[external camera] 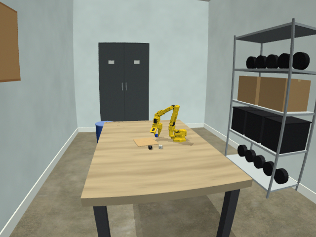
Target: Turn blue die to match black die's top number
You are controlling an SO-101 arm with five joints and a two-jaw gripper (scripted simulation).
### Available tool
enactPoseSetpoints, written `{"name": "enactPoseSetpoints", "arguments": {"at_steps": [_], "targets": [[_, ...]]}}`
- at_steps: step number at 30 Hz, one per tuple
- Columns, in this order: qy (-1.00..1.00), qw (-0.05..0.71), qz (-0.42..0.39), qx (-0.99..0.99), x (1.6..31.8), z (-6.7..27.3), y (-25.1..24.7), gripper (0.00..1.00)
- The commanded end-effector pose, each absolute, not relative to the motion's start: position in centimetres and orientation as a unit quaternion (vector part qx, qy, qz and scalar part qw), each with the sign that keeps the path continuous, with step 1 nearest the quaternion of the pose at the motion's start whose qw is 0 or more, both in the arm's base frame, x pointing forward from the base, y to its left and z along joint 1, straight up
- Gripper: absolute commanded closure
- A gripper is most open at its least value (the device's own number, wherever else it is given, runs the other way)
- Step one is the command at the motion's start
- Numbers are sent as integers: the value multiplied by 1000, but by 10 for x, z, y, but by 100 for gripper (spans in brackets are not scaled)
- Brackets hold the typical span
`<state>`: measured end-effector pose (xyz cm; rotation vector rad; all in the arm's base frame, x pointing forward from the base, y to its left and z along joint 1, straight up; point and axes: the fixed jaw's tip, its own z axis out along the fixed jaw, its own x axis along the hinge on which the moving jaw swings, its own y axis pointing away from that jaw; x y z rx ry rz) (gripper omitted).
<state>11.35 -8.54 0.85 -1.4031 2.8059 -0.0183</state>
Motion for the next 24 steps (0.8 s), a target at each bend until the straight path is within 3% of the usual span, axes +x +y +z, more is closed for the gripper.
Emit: {"name": "enactPoseSetpoints", "arguments": {"at_steps": [1,10,24], "targets": [[896,17,-34,-442,122,15,-92,89],[896,17,-34,-442,122,15,-92,88],[896,17,-34,-442,122,15,-92,76]]}}
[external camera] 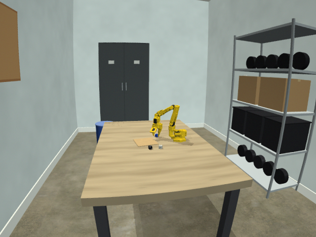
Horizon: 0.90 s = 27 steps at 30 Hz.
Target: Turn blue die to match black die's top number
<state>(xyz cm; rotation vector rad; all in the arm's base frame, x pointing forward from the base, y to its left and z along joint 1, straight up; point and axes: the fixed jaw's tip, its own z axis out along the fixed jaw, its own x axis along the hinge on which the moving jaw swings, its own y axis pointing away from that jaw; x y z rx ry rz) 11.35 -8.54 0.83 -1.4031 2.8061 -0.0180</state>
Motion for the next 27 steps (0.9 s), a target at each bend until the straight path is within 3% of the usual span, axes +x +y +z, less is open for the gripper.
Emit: {"name": "enactPoseSetpoints", "arguments": {"at_steps": [1,18,27], "targets": [[896,17,-34,-442,122,15,-92,75],[896,17,-34,-442,122,17,-92,71],[896,17,-34,-442,123,41,-93,71]]}}
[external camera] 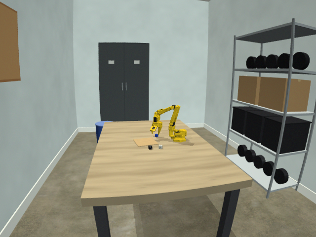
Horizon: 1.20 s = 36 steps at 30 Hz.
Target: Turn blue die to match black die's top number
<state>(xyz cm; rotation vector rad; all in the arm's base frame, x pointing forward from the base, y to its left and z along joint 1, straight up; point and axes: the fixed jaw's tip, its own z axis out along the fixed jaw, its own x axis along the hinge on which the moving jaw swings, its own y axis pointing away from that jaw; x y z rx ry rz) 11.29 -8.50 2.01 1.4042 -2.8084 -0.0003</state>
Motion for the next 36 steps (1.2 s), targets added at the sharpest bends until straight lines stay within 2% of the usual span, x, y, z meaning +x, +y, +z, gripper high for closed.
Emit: {"name": "enactPoseSetpoints", "arguments": {"at_steps": [1,14,36], "targets": [[-896,-17,34,442,123,45,-93,71],[-896,-17,34,442,119,75,-90,71],[-896,-17,34,442,118,76,-90,71]]}}
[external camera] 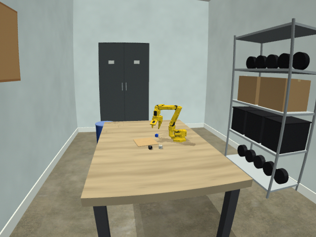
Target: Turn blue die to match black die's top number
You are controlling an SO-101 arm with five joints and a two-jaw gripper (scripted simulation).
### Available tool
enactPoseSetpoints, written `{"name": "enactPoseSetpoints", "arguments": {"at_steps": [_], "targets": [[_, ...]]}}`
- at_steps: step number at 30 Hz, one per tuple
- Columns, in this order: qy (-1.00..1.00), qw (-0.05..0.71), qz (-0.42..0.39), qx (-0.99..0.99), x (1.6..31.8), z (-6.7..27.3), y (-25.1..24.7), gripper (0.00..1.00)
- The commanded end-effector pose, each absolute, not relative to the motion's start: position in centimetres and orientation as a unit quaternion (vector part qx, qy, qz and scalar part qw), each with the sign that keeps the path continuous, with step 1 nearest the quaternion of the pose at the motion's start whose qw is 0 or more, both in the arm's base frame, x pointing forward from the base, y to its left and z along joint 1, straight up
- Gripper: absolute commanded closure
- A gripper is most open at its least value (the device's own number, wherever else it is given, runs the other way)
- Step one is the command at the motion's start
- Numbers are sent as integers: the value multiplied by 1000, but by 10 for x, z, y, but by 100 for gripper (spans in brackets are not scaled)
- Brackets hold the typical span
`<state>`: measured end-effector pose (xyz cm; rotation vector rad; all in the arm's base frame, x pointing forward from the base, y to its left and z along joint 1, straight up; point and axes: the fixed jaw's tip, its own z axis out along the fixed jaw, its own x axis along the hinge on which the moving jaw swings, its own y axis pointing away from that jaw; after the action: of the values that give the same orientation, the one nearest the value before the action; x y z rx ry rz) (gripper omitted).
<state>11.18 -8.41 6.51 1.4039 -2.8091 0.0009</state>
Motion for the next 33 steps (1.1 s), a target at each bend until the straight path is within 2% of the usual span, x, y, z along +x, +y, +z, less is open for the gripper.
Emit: {"name": "enactPoseSetpoints", "arguments": {"at_steps": [1,9,26,33], "targets": [[-896,-17,34,442,118,76,-90,71],[-895,-31,61,441,120,83,-91,71],[-865,-119,235,427,124,132,-94,72],[-860,-128,254,424,123,138,-93,72]]}}
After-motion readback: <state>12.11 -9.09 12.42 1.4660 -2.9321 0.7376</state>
